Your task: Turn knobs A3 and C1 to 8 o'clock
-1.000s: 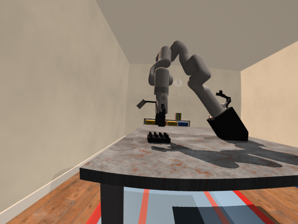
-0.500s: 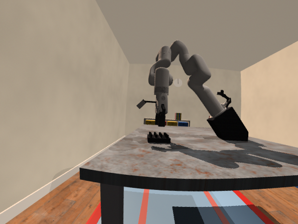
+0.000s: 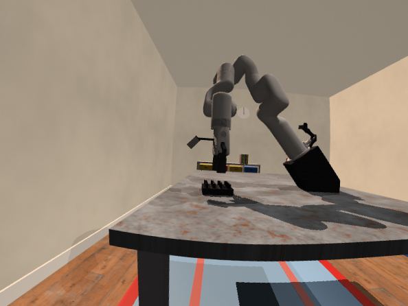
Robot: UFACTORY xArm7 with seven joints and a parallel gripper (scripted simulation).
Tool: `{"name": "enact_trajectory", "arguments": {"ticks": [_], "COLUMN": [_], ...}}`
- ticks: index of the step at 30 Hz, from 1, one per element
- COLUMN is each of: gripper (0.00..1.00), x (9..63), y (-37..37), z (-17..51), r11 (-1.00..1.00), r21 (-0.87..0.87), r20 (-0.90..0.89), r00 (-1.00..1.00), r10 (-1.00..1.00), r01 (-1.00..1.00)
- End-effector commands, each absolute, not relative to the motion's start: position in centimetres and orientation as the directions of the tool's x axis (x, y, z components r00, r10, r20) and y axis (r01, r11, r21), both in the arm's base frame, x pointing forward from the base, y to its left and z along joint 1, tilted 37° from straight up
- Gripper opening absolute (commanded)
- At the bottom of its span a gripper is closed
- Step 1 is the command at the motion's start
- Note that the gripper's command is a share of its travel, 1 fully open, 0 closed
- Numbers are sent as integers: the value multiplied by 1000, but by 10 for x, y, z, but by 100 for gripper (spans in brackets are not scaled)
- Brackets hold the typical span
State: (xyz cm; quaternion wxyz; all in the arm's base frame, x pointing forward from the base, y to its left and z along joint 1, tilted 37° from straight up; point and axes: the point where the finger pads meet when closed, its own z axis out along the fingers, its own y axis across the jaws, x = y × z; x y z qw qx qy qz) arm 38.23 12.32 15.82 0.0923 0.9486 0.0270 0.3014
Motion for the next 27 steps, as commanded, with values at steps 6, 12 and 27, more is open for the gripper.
{"name": "enact_trajectory", "arguments": {"ticks": [6,12,27], "gripper": [100,100,100], "x": [383,380,361], "y": [124,124,123], "z": [159,157,143], "r11": [-982,-982,-982], "r21": [190,190,190], "r20": [569,569,569], "r00": [815,815,815], "r10": [107,107,107], "r01": [-3,-3,-3]}}
